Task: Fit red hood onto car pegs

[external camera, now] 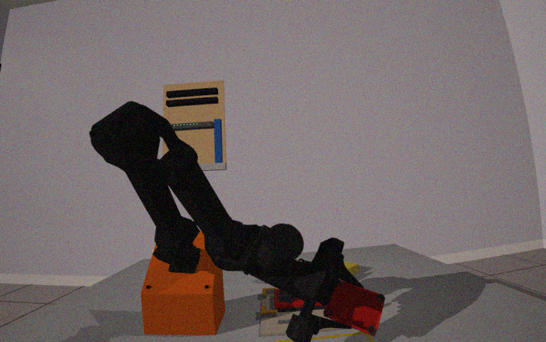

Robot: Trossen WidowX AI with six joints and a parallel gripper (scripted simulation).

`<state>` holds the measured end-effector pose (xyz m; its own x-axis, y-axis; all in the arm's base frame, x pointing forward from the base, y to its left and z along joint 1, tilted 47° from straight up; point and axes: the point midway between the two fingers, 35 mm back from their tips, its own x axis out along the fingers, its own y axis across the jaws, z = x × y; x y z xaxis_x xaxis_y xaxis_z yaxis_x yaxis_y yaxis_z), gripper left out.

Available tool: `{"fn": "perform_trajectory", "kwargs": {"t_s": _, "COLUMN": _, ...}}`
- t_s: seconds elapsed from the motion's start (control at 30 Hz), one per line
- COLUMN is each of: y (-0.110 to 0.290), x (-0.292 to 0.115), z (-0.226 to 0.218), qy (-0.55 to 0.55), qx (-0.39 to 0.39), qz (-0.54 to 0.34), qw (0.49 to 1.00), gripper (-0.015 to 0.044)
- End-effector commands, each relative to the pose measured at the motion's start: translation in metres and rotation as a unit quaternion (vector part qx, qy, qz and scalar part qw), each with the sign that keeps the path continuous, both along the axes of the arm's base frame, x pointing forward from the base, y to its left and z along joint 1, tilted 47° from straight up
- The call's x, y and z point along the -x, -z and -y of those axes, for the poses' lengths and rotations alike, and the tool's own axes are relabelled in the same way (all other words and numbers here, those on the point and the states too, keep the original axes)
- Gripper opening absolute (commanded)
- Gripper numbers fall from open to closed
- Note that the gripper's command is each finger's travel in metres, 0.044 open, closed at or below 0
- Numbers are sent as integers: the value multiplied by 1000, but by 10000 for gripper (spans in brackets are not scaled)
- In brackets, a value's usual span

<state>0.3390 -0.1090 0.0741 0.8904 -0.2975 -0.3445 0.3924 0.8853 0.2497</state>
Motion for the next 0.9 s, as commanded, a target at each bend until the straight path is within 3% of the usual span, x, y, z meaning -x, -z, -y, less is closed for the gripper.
{"fn": "perform_trajectory", "kwargs": {"t_s": 0.0, "y": -1, "x": -1, "z": -1, "qy": 15, "qx": -46, "qz": 16, "qw": 999, "gripper": 0}}
{"fn": "perform_trajectory", "kwargs": {"t_s": 0.43, "y": 0, "x": 0, "z": 0, "qy": 62, "qx": -167, "qz": 56, "qw": 982, "gripper": 0}}
{"fn": "perform_trajectory", "kwargs": {"t_s": 0.87, "y": 4, "x": 1, "z": 5, "qy": 127, "qx": -335, "qz": 112, "qw": 927, "gripper": 0}}
